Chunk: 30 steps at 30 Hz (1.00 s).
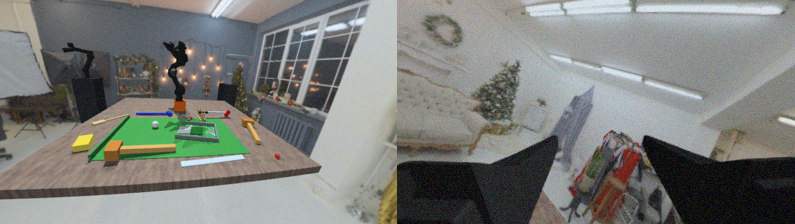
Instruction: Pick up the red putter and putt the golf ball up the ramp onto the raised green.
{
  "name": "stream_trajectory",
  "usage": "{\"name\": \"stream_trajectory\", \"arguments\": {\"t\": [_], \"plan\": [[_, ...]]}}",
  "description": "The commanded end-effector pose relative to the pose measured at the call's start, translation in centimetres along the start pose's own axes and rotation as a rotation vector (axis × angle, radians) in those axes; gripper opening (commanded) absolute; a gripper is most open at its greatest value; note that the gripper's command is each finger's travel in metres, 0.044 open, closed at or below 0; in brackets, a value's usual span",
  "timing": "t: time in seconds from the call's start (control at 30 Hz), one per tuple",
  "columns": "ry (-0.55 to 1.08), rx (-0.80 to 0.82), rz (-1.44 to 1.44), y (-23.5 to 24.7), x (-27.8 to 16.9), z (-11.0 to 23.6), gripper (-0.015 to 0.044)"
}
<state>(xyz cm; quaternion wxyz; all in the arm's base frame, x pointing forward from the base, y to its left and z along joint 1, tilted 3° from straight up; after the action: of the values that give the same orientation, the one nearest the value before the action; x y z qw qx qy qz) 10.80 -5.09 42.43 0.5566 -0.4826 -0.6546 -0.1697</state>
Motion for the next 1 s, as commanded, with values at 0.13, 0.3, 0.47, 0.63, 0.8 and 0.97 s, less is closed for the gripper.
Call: {"name": "stream_trajectory", "arguments": {"t": [0.13,0.3,0.47,0.63,0.8,0.97], "plan": [[-0.065,0.168,0.13,4.7,1.0,-0.5,0.044],[-0.143,0.433,0.3,11.8,1.3,0.1,0.044],[-0.193,0.721,0.453,18.6,0.4,2.0,0.044],[-0.208,1.023,0.592,24.6,-1.6,5.1,0.044],[-0.18,1.334,0.719,29.2,-4.6,9.2,0.044],[-0.099,1.642,0.838,32.3,-8.1,13.8,0.044]]}}
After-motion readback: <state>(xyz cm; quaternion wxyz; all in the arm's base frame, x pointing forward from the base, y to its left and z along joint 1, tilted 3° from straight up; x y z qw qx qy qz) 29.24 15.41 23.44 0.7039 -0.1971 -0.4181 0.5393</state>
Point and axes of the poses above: the point midway between the two fingers, 35 mm back from their tips, its own z axis back along the fingers, its own y axis across the jaws, x = y × z, the point moved 6 cm from there along z, back along the fingers, and after that the axes turned 8 degrees about -z, right-handed, at the moved point
